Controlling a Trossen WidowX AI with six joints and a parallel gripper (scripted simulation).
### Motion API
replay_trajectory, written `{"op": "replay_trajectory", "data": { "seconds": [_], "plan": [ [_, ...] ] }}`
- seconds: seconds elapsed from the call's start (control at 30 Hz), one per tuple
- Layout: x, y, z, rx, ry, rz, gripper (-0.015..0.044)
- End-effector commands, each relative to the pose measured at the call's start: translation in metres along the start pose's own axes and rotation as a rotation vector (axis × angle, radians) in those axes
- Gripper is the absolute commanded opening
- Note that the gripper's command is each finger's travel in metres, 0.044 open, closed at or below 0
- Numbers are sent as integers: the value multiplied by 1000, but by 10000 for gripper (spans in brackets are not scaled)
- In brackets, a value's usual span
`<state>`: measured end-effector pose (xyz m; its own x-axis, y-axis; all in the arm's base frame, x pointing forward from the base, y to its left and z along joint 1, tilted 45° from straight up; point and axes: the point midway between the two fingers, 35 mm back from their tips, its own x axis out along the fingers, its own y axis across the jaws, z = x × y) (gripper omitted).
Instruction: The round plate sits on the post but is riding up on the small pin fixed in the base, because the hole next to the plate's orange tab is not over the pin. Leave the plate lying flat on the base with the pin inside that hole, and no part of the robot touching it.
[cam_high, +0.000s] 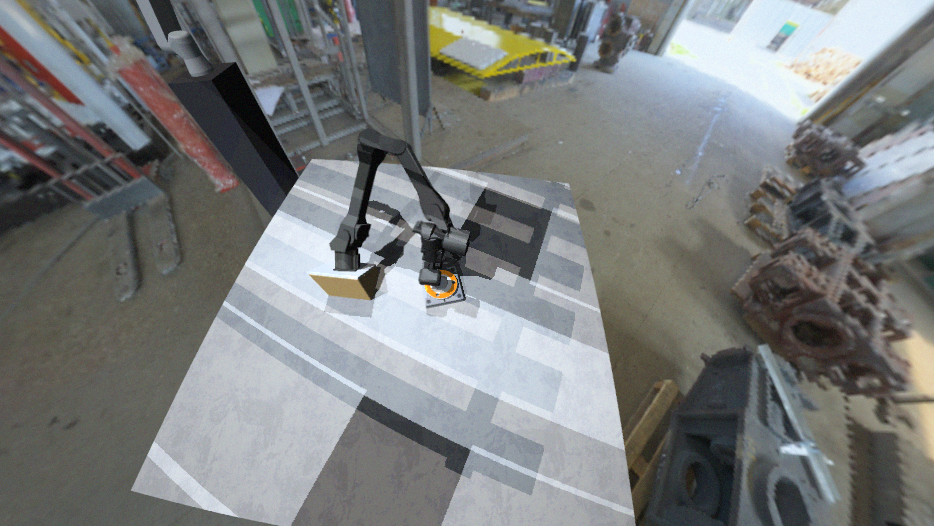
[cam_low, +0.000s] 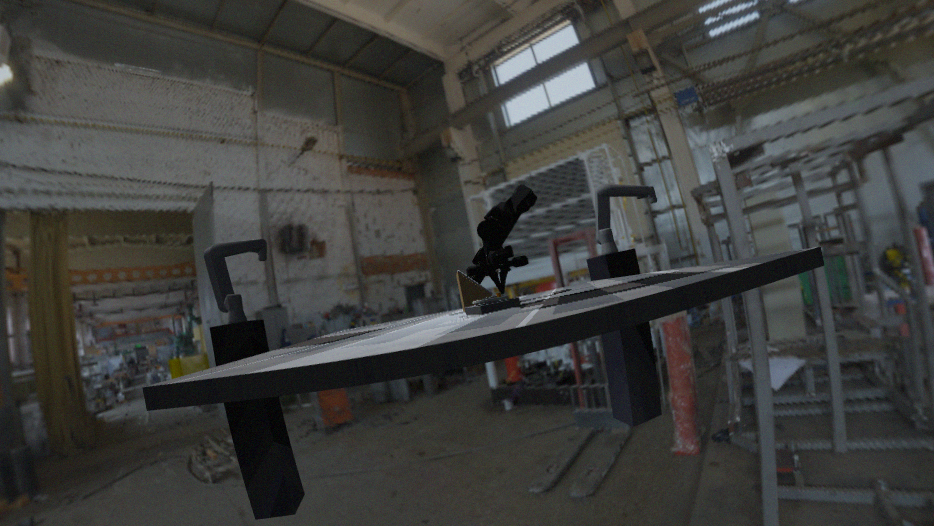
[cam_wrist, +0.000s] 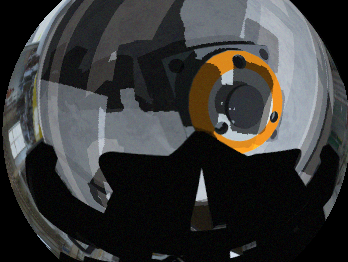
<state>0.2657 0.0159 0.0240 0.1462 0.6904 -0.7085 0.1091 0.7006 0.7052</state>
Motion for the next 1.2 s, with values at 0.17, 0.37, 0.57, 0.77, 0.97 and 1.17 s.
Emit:
{"op": "replay_trajectory", "data": {
  "seconds": [0.17,0.37,0.57,0.77,0.97,1.17],
  "plan": [
    [1,-8,-11,5,11,-4,0],
    [1,-12,-15,6,11,-4,0],
    [1,-16,-18,6,11,-4,0],
    [1,-22,-19,6,11,-4,0],
    [1,-28,-21,6,11,-5,0],
    [1,-32,-23,6,11,-5,0]
  ]
}}
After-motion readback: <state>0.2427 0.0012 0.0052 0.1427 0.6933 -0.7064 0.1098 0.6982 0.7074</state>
